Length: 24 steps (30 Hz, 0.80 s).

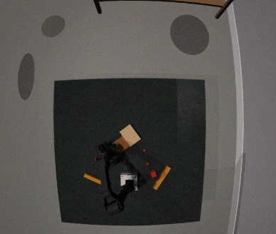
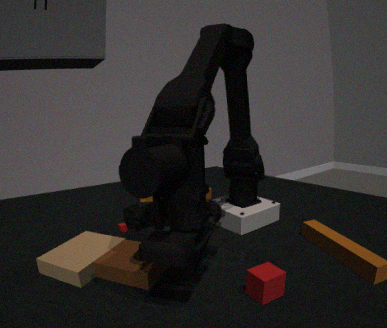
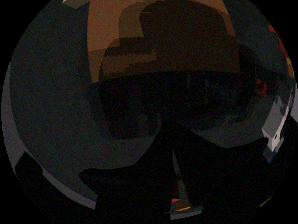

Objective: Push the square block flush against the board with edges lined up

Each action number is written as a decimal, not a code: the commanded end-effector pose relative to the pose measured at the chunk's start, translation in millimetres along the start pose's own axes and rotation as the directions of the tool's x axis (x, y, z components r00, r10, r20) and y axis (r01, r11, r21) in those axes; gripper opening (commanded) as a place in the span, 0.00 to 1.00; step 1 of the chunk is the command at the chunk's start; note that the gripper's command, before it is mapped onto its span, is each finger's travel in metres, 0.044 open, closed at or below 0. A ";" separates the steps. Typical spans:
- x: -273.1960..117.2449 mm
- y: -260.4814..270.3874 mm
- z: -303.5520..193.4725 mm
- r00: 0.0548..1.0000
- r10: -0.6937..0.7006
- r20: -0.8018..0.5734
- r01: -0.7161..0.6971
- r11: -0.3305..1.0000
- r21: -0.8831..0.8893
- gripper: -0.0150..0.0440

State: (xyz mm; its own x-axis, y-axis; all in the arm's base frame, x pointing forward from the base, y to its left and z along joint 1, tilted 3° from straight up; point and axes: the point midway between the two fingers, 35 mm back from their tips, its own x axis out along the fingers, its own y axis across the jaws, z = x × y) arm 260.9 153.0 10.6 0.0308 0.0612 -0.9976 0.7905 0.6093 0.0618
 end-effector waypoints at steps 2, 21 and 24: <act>1.3 -3.1 -8.8 1.000 -0.005 0.002 0.005 1.000 0.004 0.25; -51.1 12.8 5.0 1.000 0.007 0.003 -0.007 0.983 -0.182 0.25; -52.1 18.1 10.8 1.000 0.007 0.004 -0.006 0.959 -0.282 0.25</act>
State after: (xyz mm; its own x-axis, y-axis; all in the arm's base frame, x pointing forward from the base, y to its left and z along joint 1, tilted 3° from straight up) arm 270.4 153.2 62.0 0.0390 0.0622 -0.9973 0.6738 0.7354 0.0722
